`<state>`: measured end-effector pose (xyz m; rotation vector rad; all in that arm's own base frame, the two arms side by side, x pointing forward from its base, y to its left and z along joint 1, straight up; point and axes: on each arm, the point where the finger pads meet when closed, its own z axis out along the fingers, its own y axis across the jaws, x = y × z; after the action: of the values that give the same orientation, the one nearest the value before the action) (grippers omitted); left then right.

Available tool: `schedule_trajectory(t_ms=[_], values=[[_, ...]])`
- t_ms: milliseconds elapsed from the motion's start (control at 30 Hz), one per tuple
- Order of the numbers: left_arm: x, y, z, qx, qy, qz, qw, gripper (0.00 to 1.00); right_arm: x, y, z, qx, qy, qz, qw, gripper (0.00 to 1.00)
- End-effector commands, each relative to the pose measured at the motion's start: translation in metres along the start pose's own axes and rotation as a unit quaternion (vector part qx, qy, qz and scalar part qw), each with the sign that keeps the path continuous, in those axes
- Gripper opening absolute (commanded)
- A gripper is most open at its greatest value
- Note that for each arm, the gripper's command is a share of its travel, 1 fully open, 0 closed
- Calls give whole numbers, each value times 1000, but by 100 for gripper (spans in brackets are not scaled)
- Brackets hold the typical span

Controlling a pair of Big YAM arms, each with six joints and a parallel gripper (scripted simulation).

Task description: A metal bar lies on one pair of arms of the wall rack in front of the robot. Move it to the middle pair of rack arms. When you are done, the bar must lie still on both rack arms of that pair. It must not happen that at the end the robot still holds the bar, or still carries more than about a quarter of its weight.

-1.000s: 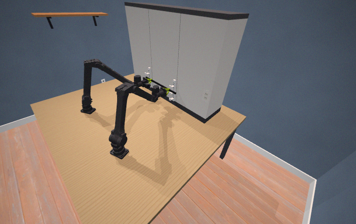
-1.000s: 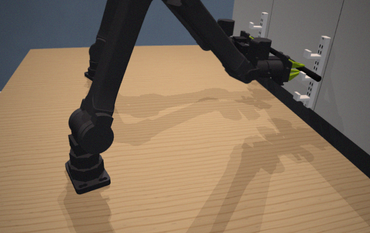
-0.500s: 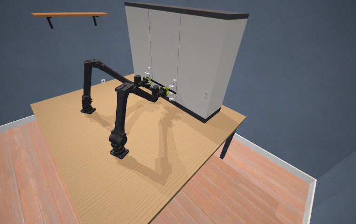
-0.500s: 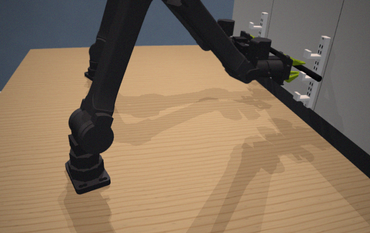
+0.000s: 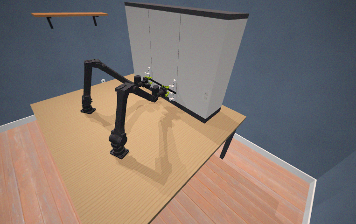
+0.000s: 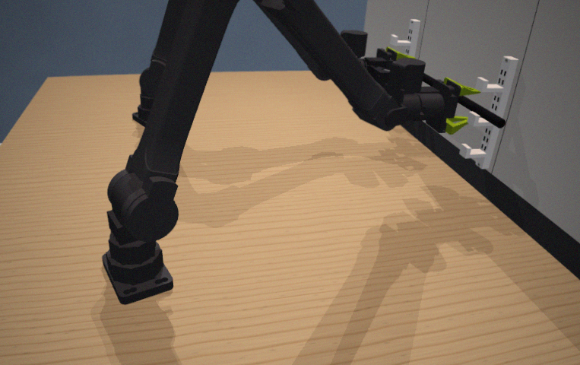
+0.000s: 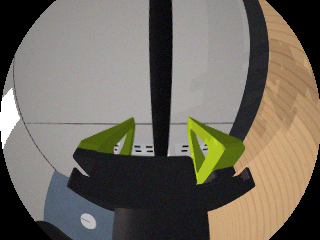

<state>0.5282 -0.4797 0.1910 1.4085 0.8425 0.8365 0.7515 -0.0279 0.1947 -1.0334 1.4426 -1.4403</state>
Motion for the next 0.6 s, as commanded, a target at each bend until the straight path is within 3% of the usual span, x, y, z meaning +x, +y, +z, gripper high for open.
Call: schedule_trajectory(t_ms=[0,467,567], values=[[3,12,8,-21,3,-3,1000,69,0,-23,9,27,2,10,1000,69],[3,12,8,-23,2,-2,1000,100,0,-21,9,26,1,8,1000,100],[3,12,7,-23,2,-2,1000,100,0,-21,8,26,1,8,1000,100]])
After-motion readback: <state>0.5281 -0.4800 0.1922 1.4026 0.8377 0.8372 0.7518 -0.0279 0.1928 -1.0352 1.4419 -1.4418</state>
